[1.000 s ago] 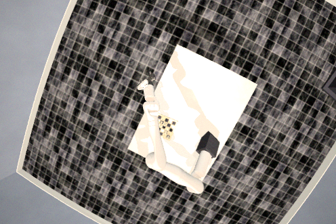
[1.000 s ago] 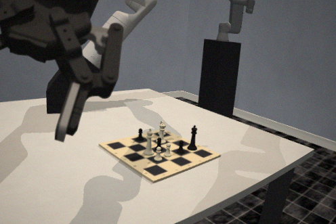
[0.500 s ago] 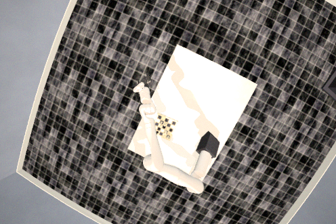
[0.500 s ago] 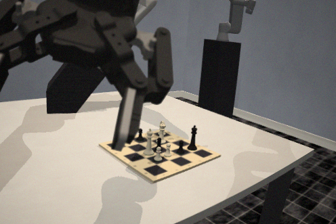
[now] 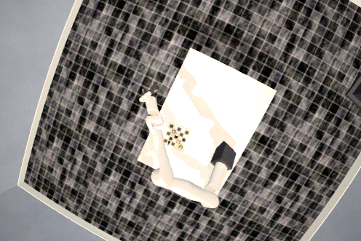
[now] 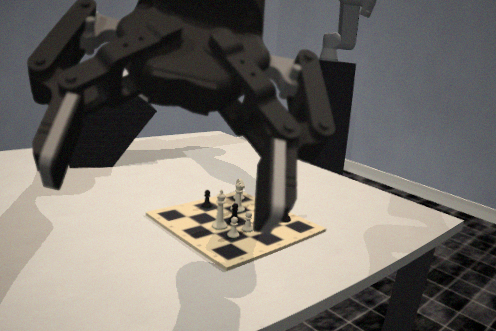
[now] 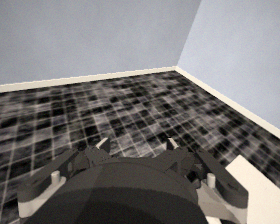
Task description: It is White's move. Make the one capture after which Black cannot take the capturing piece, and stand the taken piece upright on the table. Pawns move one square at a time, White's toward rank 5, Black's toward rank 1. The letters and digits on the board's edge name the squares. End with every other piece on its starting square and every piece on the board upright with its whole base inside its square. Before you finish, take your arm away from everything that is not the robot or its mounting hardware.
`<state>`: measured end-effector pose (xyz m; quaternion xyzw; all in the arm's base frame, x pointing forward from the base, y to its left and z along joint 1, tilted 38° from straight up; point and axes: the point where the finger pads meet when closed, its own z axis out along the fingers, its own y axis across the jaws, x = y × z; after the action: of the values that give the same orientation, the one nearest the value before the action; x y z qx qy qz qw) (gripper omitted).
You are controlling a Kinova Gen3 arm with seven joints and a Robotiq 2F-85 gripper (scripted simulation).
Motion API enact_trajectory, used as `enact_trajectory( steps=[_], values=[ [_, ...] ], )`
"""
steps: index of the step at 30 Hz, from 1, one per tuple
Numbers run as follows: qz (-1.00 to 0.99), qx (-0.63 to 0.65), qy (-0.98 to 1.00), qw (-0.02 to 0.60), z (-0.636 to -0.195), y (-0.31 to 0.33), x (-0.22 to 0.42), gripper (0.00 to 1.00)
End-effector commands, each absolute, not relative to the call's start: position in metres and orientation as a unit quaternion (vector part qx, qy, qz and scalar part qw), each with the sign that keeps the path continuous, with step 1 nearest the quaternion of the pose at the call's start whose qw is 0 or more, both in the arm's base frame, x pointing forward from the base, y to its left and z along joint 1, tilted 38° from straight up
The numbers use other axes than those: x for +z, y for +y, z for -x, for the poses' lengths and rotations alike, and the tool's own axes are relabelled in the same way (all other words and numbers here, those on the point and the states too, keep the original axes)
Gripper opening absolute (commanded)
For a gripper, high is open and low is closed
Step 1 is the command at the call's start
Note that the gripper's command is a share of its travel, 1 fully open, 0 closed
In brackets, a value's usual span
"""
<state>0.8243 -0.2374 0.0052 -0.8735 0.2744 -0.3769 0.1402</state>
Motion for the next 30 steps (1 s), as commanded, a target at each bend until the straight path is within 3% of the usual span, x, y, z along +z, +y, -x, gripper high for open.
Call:
enact_trajectory(
  steps=[1, 30],
  values=[
    [0.873, -0.379, 0.273, 0.14, -0.826, -0.237, 0.009, 1.0],
    [0.84, -0.397, 0.333, 0.16, -0.852, -0.176, 0.046, 1.0]
  ],
)
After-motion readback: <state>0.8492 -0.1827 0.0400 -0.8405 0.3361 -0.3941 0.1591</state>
